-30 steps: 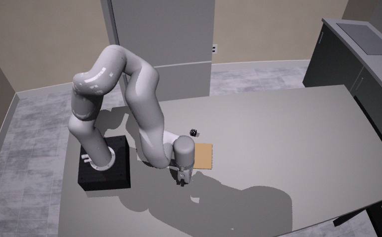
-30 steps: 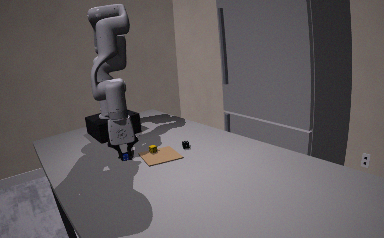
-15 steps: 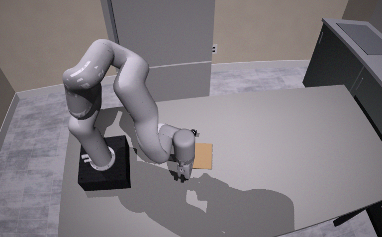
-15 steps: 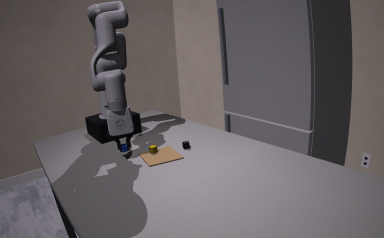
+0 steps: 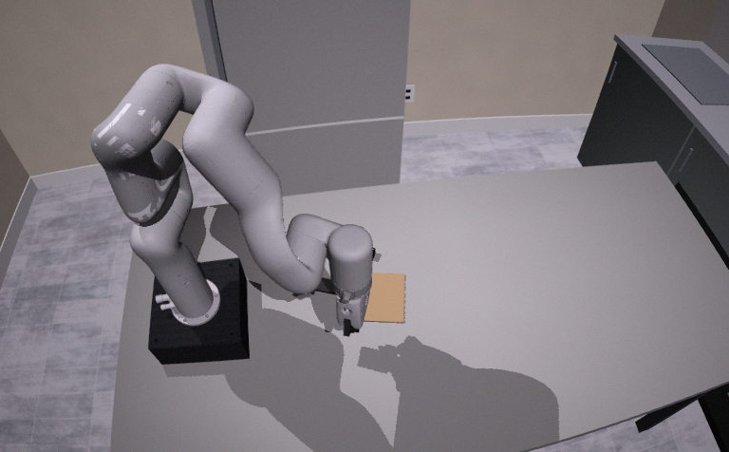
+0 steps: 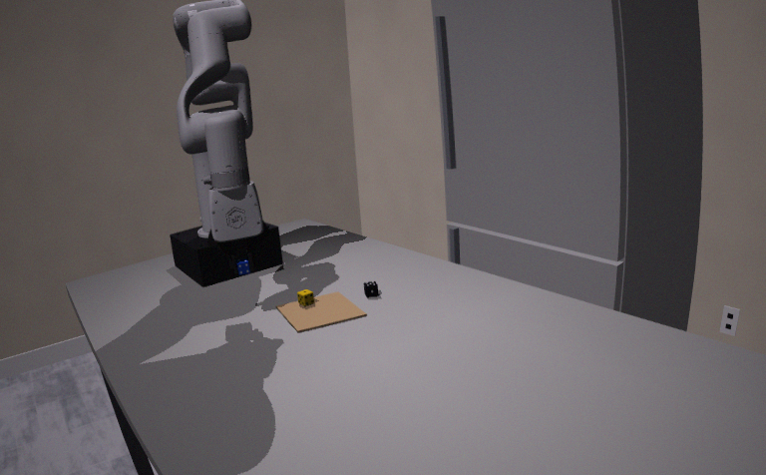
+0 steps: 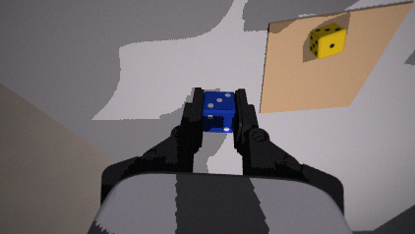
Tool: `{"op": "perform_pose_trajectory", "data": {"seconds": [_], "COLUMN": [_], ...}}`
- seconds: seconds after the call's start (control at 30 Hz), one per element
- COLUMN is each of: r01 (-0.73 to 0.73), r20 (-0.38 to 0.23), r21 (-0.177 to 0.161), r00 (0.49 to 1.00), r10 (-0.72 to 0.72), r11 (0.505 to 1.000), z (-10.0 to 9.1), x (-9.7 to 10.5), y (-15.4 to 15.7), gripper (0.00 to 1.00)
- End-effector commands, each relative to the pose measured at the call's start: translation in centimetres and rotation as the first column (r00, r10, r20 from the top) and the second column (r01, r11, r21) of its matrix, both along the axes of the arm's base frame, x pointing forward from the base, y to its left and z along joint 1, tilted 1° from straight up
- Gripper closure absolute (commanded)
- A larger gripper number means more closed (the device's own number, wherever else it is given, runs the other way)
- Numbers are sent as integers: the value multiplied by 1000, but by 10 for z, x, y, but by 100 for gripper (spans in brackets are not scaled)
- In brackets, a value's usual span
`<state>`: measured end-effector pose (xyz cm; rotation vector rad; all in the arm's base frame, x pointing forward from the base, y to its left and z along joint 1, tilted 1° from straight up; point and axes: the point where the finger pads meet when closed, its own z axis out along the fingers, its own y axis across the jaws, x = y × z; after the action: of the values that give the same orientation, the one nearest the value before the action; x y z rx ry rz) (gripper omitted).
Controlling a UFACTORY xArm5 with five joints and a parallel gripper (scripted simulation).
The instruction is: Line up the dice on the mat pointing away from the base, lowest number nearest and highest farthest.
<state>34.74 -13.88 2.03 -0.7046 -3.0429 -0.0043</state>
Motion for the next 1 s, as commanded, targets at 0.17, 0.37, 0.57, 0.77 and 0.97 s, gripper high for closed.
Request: {"op": "perform_pose_trajectory", "data": {"seconds": [0.17, 0.37, 0.57, 0.77, 0.97], "r01": [-30, -233, -376, -380, -380], "r20": [2, 0, -2, -2, -2], "r21": [-1, 1, 3, 3, 3], "r00": [1000, 972, 927, 925, 925], "r10": [30, 233, 376, 380, 380], "r11": [1000, 972, 927, 925, 925], "z": [3, 4, 4, 4, 4], "x": [8, 54, 81, 82, 82], "y": [7, 63, 111, 113, 113], "gripper": [79, 79, 79, 79, 79]}}
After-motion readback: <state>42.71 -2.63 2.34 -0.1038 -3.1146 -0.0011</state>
